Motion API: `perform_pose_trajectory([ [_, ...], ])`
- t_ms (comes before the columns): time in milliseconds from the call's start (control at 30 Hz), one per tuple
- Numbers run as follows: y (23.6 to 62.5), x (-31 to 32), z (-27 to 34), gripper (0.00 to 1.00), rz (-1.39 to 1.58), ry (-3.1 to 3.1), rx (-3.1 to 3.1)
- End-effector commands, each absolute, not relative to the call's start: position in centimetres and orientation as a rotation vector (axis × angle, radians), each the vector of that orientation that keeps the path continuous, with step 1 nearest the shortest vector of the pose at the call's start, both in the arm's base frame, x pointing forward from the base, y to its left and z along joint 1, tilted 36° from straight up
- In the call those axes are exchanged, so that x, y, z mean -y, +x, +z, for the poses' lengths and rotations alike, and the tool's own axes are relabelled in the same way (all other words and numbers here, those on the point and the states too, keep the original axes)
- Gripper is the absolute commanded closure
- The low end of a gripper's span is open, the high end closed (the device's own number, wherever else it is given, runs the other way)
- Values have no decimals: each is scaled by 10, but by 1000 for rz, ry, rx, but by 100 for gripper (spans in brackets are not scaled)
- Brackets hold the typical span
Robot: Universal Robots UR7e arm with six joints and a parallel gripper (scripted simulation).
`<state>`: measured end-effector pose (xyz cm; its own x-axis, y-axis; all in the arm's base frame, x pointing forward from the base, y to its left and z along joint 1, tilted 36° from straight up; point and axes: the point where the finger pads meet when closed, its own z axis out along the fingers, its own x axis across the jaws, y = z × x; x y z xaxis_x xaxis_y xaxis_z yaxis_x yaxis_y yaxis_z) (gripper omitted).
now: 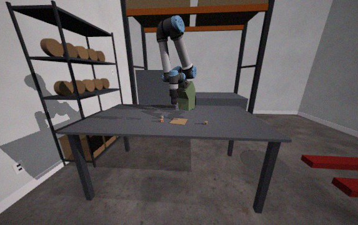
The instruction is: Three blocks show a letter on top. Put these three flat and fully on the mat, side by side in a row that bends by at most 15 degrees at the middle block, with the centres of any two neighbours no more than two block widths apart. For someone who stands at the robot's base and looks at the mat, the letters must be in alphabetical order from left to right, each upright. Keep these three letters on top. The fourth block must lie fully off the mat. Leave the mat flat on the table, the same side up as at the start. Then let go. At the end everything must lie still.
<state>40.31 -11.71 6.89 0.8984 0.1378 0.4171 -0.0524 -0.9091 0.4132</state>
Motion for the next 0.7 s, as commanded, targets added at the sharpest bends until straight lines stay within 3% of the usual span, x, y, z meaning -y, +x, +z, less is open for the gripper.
perform_pose_trajectory([
  [0, 406, 112, 68, 51, 629, 2646, -41],
  [300, 427, 70, 59, 51, 692, 2669, 216],
  [667, 430, 62, 57, 51, 701, 2671, 260],
])
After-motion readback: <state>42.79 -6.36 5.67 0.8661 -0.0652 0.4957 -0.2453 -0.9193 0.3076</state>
